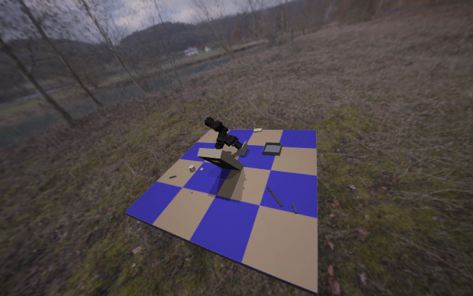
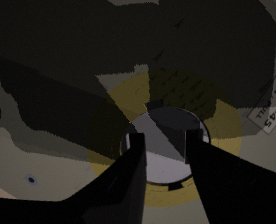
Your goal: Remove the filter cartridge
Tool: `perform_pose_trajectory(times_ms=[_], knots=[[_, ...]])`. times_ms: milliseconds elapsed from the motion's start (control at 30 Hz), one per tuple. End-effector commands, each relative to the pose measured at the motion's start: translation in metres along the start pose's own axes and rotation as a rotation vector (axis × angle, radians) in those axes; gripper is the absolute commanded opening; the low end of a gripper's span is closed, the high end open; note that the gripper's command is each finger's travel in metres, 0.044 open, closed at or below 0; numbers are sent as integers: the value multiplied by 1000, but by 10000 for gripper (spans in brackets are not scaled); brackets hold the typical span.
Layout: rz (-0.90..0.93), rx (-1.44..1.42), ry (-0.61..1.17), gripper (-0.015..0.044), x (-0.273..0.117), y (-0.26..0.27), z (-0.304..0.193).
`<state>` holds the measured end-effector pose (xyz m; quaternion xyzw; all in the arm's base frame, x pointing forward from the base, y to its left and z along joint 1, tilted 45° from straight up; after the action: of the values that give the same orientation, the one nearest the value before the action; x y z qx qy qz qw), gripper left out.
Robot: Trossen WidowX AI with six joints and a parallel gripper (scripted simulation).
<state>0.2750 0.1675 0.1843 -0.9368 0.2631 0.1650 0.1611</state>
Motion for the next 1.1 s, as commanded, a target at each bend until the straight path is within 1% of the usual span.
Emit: perform_pose_trajectory(times_ms=[0, 1067], knots=[[6, -8, -7, 113, 5, 0, 2], [6, -8, -7, 113, 16, 1, 2]])
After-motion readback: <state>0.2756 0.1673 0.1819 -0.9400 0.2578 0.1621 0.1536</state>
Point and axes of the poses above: the point midway between the two fingers, 35 mm back from their tips, its own x axis out along the fingers, its own y axis across the jaws, z = x × y, the point moved 8 cm from there along -x, back along the fingers, and after that the axes turned 9 degrees about x, right-handed, at the moved point
